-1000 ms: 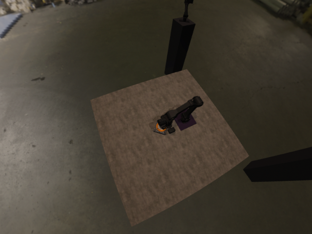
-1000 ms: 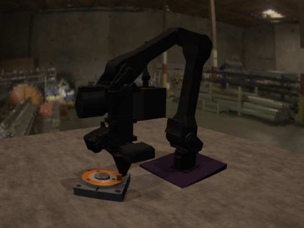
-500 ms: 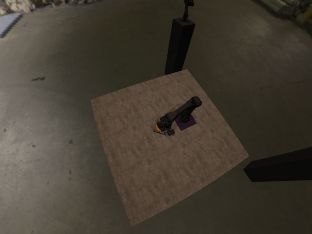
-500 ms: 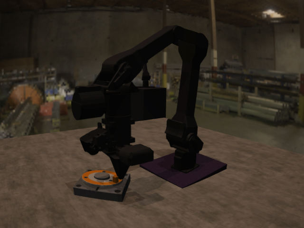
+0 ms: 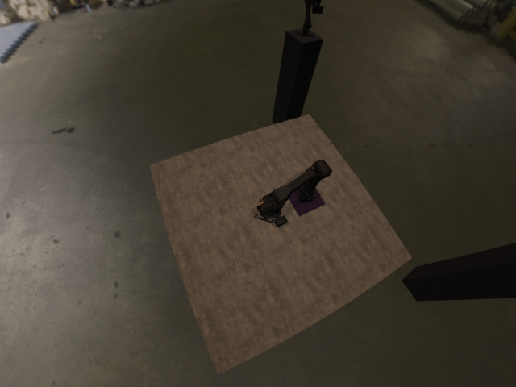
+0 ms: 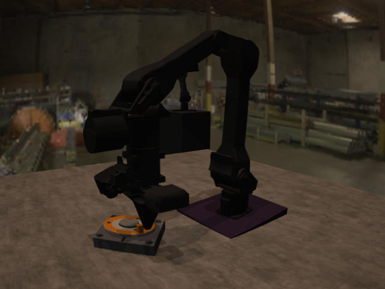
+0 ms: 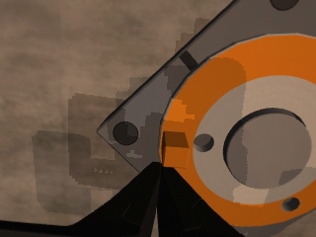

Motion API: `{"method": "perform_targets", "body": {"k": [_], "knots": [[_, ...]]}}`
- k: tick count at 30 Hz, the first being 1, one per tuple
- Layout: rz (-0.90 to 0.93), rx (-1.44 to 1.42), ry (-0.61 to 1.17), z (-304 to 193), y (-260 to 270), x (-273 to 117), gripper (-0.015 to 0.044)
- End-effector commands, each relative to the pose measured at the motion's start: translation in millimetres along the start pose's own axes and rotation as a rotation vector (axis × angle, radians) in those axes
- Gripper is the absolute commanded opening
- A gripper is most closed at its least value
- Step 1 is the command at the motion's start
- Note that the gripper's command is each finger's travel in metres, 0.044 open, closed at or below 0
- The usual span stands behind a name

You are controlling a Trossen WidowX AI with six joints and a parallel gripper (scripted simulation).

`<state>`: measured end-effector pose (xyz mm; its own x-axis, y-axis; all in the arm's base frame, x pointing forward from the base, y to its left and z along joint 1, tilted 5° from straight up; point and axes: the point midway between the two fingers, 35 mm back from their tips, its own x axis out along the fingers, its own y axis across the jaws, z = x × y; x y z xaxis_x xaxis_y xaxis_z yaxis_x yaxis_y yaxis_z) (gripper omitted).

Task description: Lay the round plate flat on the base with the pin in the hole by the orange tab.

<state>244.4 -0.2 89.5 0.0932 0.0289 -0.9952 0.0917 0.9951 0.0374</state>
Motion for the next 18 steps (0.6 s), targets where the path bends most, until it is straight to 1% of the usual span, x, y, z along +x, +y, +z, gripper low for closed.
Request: {"method": "perform_targets", "body": {"k": [1,18], "knots": [[-0.004,0.002,-0.008,7.2,0.8,-1.8,0.0000],[-0.004,0.002,-0.010,27.0,-0.3,-3.2,0.0000]]}}
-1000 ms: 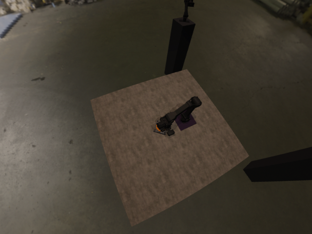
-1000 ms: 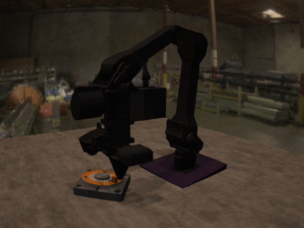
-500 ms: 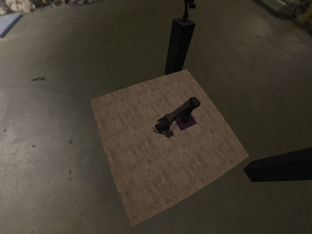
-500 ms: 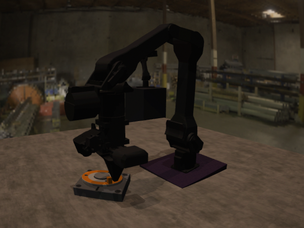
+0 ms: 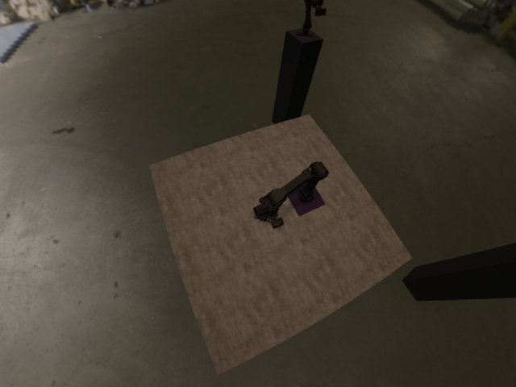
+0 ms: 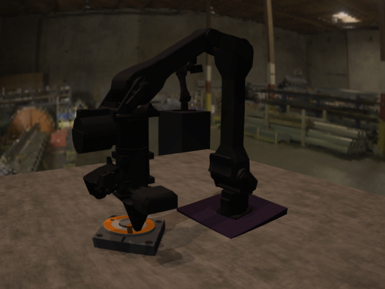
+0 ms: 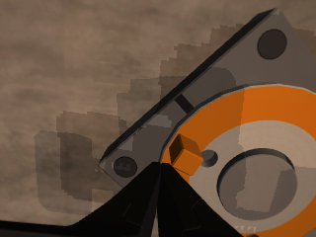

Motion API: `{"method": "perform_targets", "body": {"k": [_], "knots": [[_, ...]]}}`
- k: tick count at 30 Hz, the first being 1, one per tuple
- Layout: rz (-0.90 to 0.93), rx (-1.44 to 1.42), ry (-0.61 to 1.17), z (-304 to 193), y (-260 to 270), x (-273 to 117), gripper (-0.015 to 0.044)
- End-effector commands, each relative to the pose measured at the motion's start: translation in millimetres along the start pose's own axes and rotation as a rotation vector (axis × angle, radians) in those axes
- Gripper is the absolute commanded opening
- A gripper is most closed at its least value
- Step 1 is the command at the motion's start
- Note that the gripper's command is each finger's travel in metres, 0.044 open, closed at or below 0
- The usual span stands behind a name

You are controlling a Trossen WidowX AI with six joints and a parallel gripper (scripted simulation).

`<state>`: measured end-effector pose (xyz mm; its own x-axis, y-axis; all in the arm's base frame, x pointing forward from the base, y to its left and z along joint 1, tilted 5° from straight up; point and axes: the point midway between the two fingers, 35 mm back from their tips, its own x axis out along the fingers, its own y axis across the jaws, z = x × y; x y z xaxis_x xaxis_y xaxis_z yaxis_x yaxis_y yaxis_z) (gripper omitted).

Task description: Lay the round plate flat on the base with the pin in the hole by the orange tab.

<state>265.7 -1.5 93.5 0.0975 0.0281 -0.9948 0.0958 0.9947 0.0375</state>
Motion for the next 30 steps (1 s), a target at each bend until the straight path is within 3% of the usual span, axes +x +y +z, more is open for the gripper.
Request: {"method": "perform_targets", "body": {"k": [1,18,27,30], "knots": [[-0.004,-0.002,-0.005,6.0,-1.3,-1.2,0.0000],[-0.004,-0.002,-0.006,15.7,-5.0,-1.3,0.0000],[-0.004,-0.002,-0.006,12.3,-4.2,-40.5,0.0000],[-0.002,0.000,-0.005,12.3,-3.8,-34.2,0.0000]]}}
